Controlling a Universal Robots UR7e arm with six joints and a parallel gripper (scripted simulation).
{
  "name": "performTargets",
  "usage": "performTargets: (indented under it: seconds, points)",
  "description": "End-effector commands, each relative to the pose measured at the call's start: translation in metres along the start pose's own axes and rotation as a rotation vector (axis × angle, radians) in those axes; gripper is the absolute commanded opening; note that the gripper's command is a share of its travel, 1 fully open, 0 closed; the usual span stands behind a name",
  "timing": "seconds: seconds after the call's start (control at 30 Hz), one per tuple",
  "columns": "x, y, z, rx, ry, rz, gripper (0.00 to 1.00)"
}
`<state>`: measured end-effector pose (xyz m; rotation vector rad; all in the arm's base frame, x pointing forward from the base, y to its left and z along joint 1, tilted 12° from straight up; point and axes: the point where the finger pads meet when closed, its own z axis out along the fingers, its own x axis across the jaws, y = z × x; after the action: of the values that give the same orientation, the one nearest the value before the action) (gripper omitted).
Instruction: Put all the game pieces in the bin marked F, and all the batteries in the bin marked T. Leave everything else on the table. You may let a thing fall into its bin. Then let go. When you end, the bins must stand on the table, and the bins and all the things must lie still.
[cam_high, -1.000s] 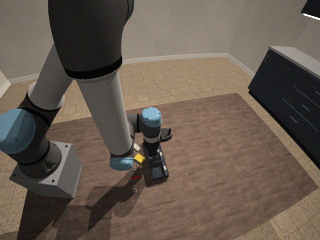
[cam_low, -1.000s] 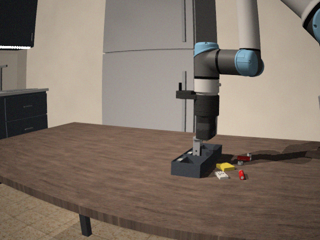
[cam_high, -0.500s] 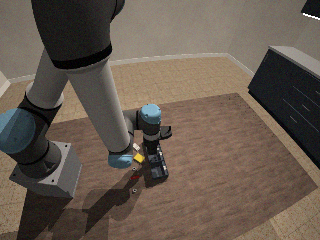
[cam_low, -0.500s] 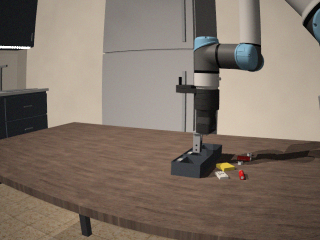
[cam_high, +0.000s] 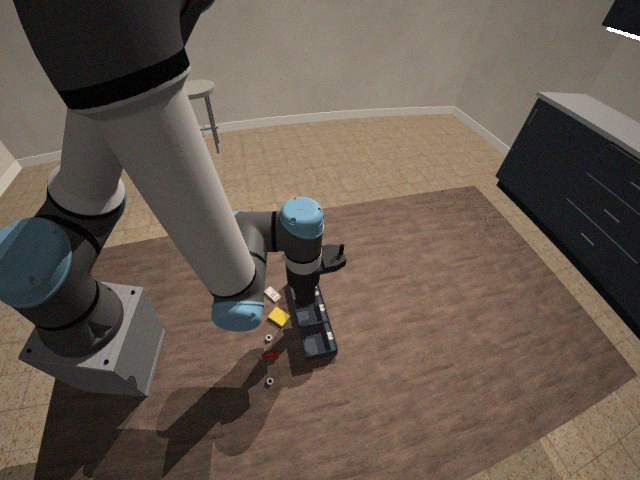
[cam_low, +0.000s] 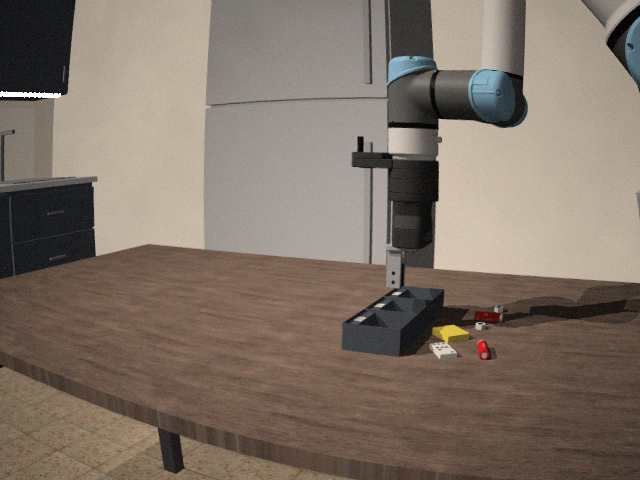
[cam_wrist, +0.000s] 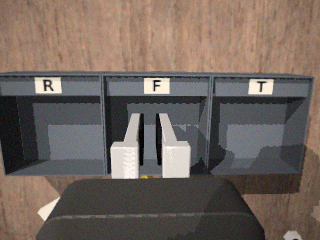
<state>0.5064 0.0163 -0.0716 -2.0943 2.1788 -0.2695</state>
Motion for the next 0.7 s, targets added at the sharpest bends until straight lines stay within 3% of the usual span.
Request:
performTargets:
  seconds: [0.0, 0.3, 0.37, 0.57, 0.67]
  points:
    - [-0.010, 0.000, -0.002, 0.000, 0.000, 0.000, 0.31]
    - [-0.055, 0.000, -0.002, 0.000, 0.000, 0.000, 0.31]
    - [-0.055, 0.000, -0.002, 0.000, 0.000, 0.000, 0.31]
    - [-0.084, -0.001, -0.002, 0.000, 0.000, 0.000, 0.31]
    - [-0.084, -0.001, -0.002, 0.000, 0.000, 0.000, 0.31]
